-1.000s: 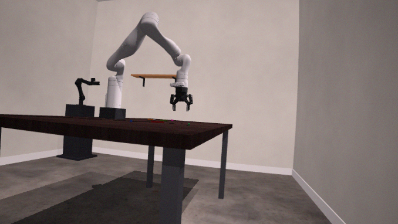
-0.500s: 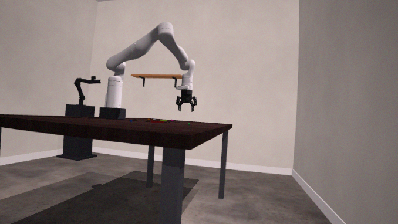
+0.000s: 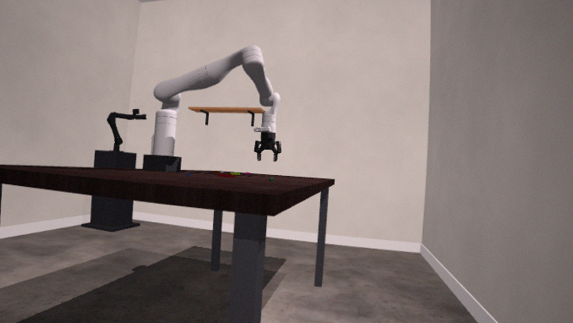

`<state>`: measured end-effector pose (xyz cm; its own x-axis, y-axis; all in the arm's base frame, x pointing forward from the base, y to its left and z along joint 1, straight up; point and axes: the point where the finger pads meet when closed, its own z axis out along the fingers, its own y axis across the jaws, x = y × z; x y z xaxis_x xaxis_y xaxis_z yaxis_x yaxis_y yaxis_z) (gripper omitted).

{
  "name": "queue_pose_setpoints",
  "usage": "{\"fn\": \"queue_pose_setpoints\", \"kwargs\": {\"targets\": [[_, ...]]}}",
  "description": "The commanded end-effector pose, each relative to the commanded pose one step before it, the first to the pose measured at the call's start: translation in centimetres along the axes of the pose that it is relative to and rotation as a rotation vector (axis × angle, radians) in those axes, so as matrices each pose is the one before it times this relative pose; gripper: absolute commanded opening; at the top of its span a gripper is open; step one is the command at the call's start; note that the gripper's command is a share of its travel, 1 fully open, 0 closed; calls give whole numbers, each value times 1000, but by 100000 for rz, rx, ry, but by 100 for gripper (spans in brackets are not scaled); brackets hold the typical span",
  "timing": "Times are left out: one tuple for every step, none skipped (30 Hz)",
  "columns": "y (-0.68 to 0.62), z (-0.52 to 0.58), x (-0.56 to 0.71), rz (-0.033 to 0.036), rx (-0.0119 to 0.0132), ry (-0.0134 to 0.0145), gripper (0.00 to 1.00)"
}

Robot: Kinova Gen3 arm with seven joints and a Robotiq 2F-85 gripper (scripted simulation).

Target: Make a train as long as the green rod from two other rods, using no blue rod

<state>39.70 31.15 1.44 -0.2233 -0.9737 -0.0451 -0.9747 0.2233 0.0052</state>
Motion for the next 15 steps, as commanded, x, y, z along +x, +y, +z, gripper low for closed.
{"fn": "queue_pose_setpoints", "kwargs": {"targets": [[2108,197,-2404,-2487,-247,215,100],[928,28,-1012,398,-120,54,100],[597,17,-617,246,-73,38,100],[580,16,-575,233,-68,40,100],[631,17,-600,247,-70,46,100],[647,17,-591,247,-69,50,100],[656,17,-575,244,-66,54,100],[666,17,-559,242,-64,57,100],[676,16,-544,240,-61,60,100],[686,16,-530,238,-58,63,100],[696,16,-515,237,-56,66,100],[706,16,-501,235,-53,69,100],[716,15,-487,234,-50,72,100],[725,15,-472,232,-47,74,100],[734,15,-457,231,-44,77,100]]}}
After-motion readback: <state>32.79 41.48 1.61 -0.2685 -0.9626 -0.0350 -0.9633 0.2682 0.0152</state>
